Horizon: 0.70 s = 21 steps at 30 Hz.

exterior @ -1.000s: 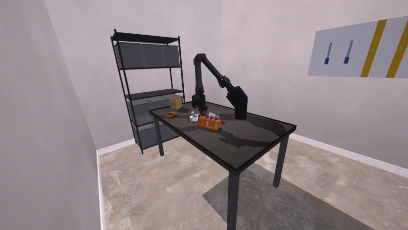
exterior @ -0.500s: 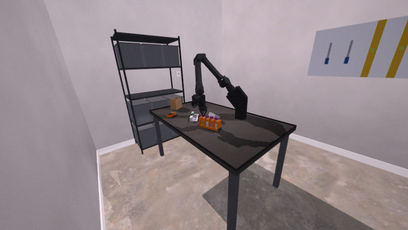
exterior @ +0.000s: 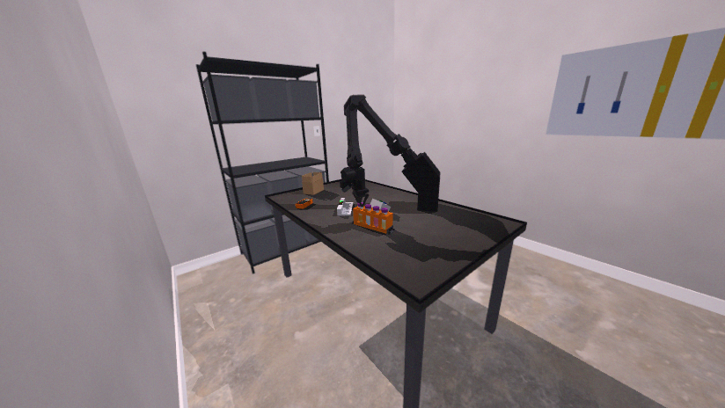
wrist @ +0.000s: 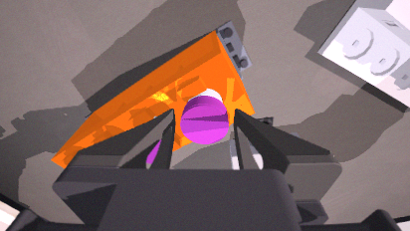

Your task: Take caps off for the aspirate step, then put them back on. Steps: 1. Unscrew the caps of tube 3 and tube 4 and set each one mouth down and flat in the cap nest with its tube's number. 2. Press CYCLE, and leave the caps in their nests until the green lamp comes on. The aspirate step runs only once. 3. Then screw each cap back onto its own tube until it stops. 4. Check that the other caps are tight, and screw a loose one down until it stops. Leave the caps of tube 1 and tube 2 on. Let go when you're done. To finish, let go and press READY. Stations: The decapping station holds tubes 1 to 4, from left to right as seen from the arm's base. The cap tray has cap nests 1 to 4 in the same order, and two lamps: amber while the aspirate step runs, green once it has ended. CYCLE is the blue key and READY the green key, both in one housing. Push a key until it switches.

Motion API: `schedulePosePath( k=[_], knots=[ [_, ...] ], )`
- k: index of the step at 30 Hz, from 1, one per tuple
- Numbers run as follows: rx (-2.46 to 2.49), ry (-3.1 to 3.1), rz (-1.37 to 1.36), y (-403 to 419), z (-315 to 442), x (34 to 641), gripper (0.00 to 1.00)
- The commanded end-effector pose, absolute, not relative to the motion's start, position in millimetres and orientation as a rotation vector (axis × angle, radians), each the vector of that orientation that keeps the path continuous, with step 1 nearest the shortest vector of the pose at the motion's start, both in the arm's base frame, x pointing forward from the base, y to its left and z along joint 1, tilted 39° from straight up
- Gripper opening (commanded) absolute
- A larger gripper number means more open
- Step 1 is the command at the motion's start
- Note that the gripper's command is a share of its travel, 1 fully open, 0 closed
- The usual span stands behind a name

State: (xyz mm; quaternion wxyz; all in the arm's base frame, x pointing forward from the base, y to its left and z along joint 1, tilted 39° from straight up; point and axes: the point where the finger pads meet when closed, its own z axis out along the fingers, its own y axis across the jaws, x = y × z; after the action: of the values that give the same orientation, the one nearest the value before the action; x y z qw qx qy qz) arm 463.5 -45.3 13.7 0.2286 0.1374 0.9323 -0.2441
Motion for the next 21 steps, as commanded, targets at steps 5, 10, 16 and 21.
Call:
schedulePosePath(
  k=[5, 10, 16, 21],
  knots=[
    [0.038, 2.634, -0.758, -40.8, 18.9, 470.5, 0.49],
    [-0.226, 2.661, -0.818, -40.4, 19.2, 471.6, 0.49],
    [-0.533, 2.668, -0.884, -40.5, 20.4, 473.0, 0.49],
    [-0.511, 2.667, -0.884, -43.0, 19.6, 469.6, 0.49]
  ],
)
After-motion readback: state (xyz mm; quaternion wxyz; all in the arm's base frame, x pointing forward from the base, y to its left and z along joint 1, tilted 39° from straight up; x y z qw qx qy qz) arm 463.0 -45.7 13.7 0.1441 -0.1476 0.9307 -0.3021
